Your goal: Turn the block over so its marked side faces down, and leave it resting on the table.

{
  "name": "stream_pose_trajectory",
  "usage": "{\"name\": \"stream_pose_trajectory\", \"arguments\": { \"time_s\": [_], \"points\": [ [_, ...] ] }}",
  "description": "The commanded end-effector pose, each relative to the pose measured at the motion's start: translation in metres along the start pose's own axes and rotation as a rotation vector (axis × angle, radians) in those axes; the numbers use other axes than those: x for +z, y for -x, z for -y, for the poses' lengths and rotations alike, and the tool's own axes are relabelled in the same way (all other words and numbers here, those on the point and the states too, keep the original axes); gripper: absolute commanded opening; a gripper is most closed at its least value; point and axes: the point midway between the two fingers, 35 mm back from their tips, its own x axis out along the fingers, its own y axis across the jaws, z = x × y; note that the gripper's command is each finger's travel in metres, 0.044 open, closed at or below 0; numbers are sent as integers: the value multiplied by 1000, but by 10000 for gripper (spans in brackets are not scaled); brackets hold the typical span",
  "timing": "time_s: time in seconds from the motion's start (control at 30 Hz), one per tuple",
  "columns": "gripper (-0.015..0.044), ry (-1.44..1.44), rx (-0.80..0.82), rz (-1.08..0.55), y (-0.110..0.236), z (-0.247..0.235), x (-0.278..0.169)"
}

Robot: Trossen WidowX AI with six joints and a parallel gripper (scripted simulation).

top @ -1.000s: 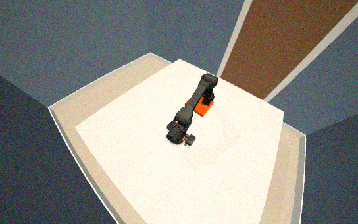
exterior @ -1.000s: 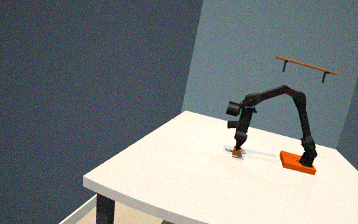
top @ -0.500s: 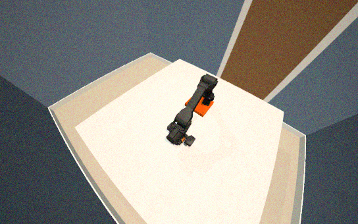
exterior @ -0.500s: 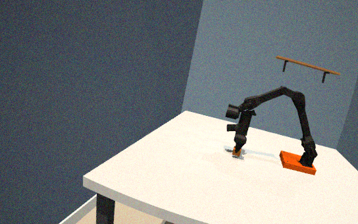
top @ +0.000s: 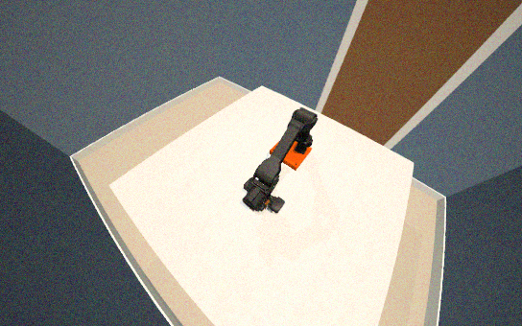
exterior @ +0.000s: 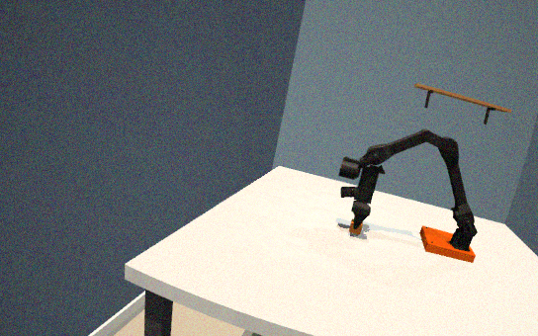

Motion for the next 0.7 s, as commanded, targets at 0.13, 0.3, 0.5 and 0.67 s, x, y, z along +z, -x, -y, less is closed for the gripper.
{"name": "stream_pose_trajectory", "arguments": {
  "time_s": [0.13, 0.3, 0.5, 0.67],
  "points": [
    [156, -4, -5, -9, -3, 1, -2],
    [64, -4, -5, -9, 8, 1, -2],
    [0, -4, -5, -9, 27, 1, -2],
    [0, -4, -5, 12, 26, 1, -1]
  ]
}}
